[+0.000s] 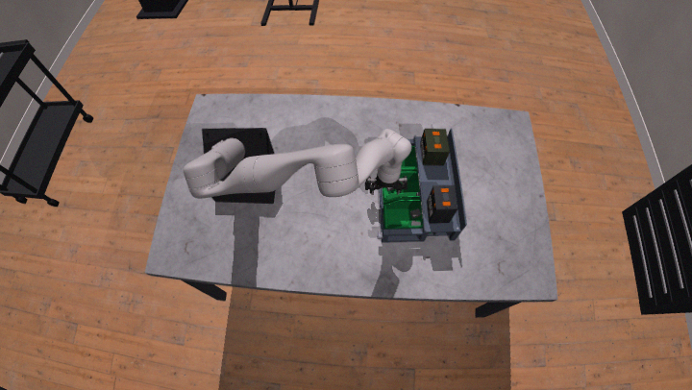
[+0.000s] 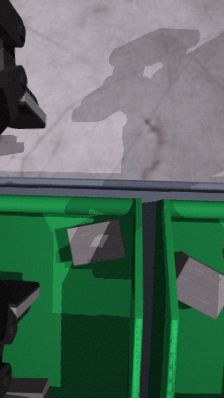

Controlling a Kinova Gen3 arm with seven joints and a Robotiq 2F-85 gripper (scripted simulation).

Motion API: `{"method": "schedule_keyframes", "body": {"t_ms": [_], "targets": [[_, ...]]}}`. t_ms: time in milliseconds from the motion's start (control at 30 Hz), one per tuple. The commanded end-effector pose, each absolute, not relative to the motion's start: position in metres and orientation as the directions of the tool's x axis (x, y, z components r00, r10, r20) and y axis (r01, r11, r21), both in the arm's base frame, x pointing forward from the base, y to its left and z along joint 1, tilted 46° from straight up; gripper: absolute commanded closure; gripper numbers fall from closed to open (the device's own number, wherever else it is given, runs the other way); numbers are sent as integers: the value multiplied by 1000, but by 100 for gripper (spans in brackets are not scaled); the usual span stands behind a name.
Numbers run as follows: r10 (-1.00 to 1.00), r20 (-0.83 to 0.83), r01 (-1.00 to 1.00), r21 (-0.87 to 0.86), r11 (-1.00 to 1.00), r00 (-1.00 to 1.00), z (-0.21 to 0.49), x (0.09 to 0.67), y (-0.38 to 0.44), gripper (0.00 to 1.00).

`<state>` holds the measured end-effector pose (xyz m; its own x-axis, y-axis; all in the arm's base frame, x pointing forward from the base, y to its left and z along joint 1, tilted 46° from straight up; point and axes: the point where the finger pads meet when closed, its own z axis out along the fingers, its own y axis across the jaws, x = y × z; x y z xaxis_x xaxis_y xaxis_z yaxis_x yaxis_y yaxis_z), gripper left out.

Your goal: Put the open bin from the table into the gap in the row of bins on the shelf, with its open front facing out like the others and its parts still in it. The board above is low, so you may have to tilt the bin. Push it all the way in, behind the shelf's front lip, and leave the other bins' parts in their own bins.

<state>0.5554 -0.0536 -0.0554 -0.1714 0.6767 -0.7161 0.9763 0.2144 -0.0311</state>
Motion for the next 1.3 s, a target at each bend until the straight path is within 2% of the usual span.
{"method": "schedule_keyframes", "body": {"t_ms": [0,267,667,833,1267], "targets": [[677,-716,976,-30,216,-171,-55,556,-52,0],[677,-715,976,-29,216,-171,-27,551,-24,0],[677,-715,976,-29,216,-171,-27,551,-24,0],[677,-715,976,-29,216,-171,11,543,14,0],[677,-715,976,-29,216,-171,13,543,16,0]]}}
